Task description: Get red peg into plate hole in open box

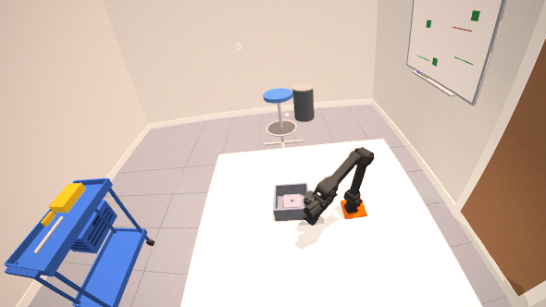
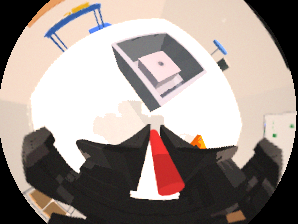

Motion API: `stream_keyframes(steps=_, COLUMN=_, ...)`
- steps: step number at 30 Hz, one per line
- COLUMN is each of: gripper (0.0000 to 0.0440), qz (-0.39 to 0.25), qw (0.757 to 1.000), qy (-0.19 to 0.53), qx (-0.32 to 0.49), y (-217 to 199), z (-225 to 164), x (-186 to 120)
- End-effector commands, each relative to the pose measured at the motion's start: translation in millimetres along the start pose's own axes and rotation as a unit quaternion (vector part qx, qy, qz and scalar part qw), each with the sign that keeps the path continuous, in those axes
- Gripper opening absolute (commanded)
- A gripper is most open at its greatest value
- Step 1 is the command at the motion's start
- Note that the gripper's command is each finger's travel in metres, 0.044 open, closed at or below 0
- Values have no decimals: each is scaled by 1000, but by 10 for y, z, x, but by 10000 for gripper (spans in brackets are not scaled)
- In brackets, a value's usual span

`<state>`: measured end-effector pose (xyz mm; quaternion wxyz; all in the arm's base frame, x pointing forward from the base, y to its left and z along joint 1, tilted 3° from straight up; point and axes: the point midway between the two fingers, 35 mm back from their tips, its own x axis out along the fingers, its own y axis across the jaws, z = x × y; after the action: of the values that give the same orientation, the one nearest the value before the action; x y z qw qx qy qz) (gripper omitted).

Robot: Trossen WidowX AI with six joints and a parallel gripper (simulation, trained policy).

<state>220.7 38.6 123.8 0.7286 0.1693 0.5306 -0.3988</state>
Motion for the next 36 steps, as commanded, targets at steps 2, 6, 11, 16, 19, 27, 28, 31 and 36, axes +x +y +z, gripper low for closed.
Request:
stream_keyframes(steps=2, gripper=0, qz=4, qw=999, qy=-18, qx=36, y=-47, z=258, x=-66)
stream_keyframes(steps=6, gripper=0, qz=3, qw=998, qy=-26, qx=64, y=-77, z=442, x=-53)
stream_keyframes(steps=11, gripper=0, qz=0, qw=995, qy=-32, qx=94, y=-122, z=655, x=12)
stream_keyframes(steps=16, gripper=0, qz=-3, qw=993, qy=-36, qx=115, y=-159, z=853, x=119)
stream_keyframes(steps=19, gripper=0, qz=-3, qw=992, qy=-38, qx=124, y=-177, z=970, x=196)
stream_keyframes(steps=27, gripper=0, qz=-1, qw=991, qy=-34, qx=131, y=-228, z=1240, x=433)
stream_keyframes(steps=28, gripper=0, qz=0, qw=991, qy=-33, qx=130, y=-234, z=1269, x=465)
stream_keyframes(steps=31, gripper=0, qz=3, qw=992, qy=-28, qx=126, y=-247, z=1346, x=562)
stream_keyframes(steps=36, gripper=1, qz=10, qw=994, qy=-18, qx=109, y=-258, z=1447, x=716)
